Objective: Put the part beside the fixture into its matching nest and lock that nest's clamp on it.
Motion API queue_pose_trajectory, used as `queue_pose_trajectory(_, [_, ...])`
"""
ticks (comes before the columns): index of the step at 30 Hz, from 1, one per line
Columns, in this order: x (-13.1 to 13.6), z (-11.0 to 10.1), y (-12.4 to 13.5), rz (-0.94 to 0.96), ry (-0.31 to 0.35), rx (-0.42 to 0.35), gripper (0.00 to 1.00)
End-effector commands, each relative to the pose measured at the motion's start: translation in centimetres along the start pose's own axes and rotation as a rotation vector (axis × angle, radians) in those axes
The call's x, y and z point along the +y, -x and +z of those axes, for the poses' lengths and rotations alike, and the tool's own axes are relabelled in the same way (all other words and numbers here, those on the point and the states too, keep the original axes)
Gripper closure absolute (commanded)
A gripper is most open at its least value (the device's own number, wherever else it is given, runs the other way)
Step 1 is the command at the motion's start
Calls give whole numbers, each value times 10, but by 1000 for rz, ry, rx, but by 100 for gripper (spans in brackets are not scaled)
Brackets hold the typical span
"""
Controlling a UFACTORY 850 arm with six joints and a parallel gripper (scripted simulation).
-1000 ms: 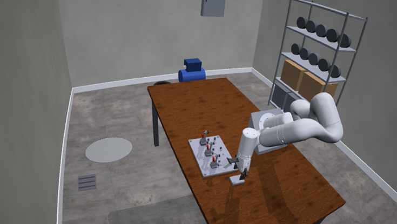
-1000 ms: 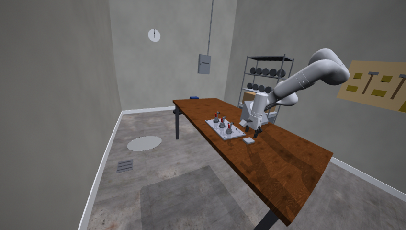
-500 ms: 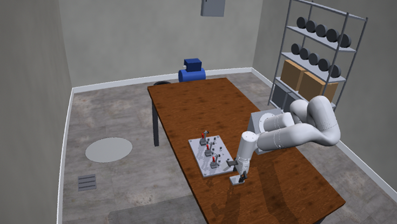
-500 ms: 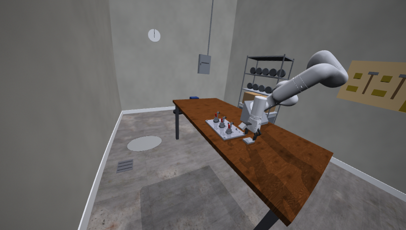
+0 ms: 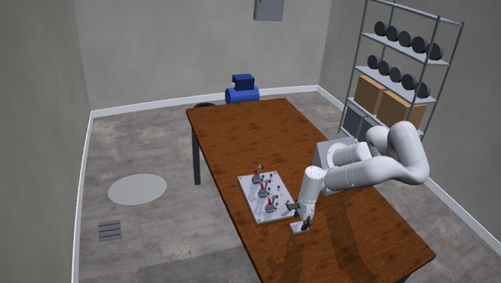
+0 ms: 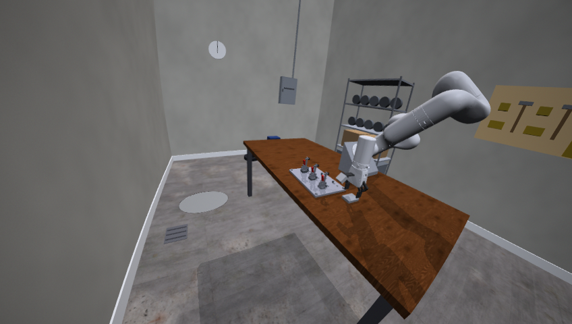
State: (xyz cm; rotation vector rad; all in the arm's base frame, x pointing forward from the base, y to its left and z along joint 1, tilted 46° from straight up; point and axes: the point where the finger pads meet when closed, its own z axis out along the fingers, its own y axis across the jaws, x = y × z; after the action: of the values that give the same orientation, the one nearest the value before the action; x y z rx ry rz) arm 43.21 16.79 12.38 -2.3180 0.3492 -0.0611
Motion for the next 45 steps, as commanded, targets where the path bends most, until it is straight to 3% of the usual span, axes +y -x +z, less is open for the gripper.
queue_pose_trajectory(1, [0,0,0,0,0,1,0])
queue_pose_trajectory(24, [0,27,0,0,0,1,0])
queue_pose_trajectory(45, [0,29,0,0,0,1,0])
